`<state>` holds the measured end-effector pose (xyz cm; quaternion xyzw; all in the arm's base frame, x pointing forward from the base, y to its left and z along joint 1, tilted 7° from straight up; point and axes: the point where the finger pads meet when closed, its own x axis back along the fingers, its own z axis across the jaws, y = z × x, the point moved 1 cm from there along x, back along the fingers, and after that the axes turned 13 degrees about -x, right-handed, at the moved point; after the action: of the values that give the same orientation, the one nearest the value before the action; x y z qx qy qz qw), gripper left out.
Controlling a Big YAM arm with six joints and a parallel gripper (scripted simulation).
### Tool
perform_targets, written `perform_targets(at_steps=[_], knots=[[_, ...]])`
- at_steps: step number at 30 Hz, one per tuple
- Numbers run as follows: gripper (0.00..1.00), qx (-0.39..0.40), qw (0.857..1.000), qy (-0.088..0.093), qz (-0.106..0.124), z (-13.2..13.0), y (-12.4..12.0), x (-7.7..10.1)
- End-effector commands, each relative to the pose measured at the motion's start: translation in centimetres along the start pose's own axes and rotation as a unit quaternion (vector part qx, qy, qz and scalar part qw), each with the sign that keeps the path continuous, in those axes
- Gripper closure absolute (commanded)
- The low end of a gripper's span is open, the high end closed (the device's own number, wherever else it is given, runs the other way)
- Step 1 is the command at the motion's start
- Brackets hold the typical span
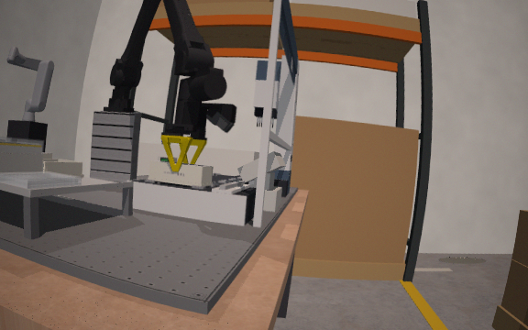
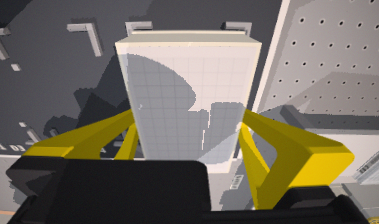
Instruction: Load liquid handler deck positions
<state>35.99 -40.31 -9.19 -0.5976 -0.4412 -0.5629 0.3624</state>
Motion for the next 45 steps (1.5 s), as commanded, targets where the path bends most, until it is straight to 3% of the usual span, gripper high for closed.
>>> perform_targets(at_steps=[1,45], knots=[[1.0,-0.004,1.0,-0.008,-0.02,-1.5,1.7,0.4],[1.0,-0.003,1.0,-0.005,-0.012,-1.1,0.6,-0.6]])
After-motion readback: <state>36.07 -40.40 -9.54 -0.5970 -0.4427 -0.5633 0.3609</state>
